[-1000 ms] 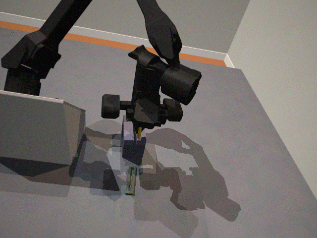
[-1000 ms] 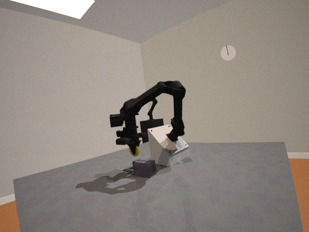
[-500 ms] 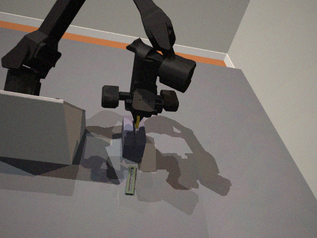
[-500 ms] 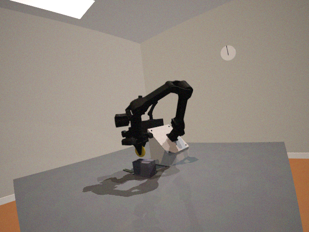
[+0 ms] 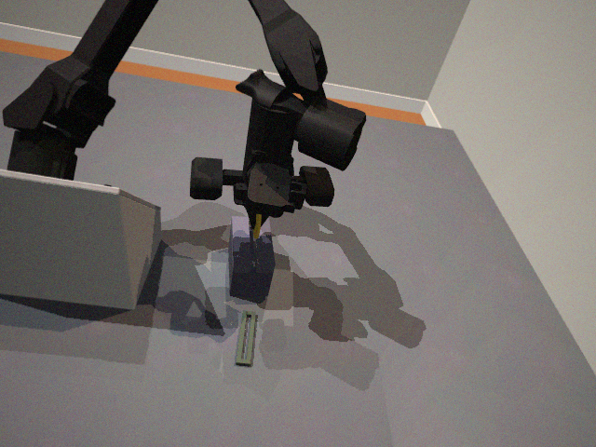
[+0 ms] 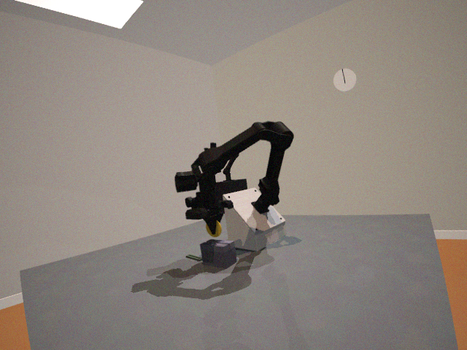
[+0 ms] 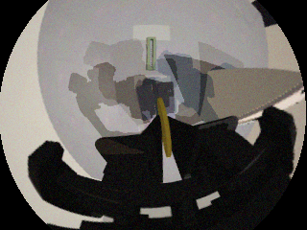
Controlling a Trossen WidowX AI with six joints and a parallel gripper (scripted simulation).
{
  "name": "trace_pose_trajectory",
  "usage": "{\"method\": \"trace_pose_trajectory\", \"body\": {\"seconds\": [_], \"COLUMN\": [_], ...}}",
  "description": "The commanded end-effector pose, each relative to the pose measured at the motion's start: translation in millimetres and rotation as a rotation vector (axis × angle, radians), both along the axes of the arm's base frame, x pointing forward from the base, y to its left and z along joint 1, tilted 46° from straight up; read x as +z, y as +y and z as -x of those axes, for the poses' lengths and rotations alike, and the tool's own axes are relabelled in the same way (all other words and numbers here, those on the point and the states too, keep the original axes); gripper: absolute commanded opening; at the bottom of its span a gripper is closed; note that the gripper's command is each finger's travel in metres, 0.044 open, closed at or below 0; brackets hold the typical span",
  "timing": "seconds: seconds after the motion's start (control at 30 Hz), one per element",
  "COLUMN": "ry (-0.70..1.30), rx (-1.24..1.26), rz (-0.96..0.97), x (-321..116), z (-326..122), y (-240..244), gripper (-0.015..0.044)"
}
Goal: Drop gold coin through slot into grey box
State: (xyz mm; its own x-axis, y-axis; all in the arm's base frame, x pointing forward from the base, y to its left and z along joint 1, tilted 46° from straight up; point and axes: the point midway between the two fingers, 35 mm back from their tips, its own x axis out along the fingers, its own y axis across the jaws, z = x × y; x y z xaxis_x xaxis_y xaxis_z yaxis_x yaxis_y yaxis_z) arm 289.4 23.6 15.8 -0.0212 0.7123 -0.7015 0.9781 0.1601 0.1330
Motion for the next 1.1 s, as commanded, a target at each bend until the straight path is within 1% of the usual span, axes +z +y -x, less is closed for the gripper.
{"method": "trace_pose_trajectory", "body": {"seconds": [0.0,0.4,1.07], "ry": [-0.002,0.0,0.007], "rx": [0.002,-0.001,-0.002], "rz": [0.001,0.0,0.0], "x": [1.2,6.2,-0.5], "z": [-0.2,1.3,2.0], "y": [0.5,3.2,7.9], "gripper": [0.0,0.0,0.0]}}
